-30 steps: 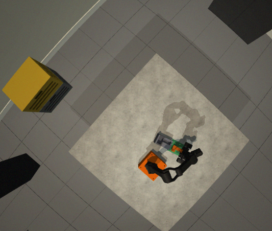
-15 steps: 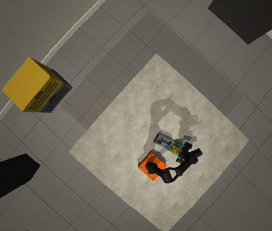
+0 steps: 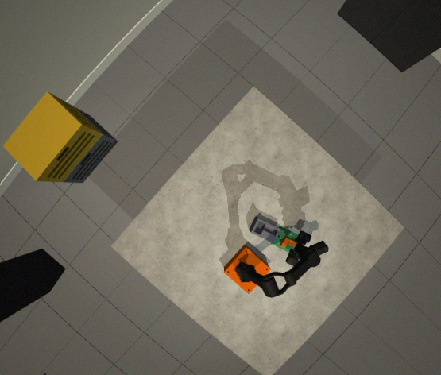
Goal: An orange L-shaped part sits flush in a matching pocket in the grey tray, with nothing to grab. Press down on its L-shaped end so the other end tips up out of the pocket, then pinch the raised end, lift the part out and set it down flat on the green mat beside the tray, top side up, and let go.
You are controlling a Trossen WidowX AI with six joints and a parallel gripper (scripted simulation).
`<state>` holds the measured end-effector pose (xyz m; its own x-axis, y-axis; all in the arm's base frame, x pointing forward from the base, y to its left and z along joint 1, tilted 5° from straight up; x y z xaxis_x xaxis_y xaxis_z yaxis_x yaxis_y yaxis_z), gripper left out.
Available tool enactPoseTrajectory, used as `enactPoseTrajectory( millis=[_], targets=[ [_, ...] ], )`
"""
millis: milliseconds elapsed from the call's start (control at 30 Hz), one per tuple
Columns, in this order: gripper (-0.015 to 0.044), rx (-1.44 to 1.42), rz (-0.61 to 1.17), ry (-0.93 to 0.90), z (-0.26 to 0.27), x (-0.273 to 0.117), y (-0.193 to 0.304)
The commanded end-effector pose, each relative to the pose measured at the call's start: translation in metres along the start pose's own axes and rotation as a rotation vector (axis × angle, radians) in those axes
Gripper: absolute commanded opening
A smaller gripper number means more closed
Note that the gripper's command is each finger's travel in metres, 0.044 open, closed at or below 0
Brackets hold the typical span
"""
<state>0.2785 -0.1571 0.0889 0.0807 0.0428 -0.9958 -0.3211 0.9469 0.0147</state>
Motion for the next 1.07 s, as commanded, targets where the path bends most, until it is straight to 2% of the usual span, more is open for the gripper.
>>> enactPoseTrajectory(
  millis=[0, 67, 133, 200, 1033],
  targets=[
    [0.0368, -0.001, -0.007, -0.007, 0.002, -0.022, -0.003],
    [0.04, 0.0, -0.007, -0.007, 0.003, -0.044, -0.003],
    [0.04, 0.002, -0.006, -0.008, 0.002, -0.073, -0.002],
    [0.04, 0.003, -0.005, -0.008, 0.001, -0.085, 0.0],
    [0.04, 0.006, -0.015, -0.01, 0.001, -0.079, -0.002]
  ],
)
Point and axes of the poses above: the point midway between the two fingers, 35 mm back from their tips, its own x axis out along the fingers, its own z axis across the jaws, y = z × x, the point moved 4 cm from there along -x, back along the fingers, and after that the axes turned 8 degrees about -x, right-handed, at the moved point
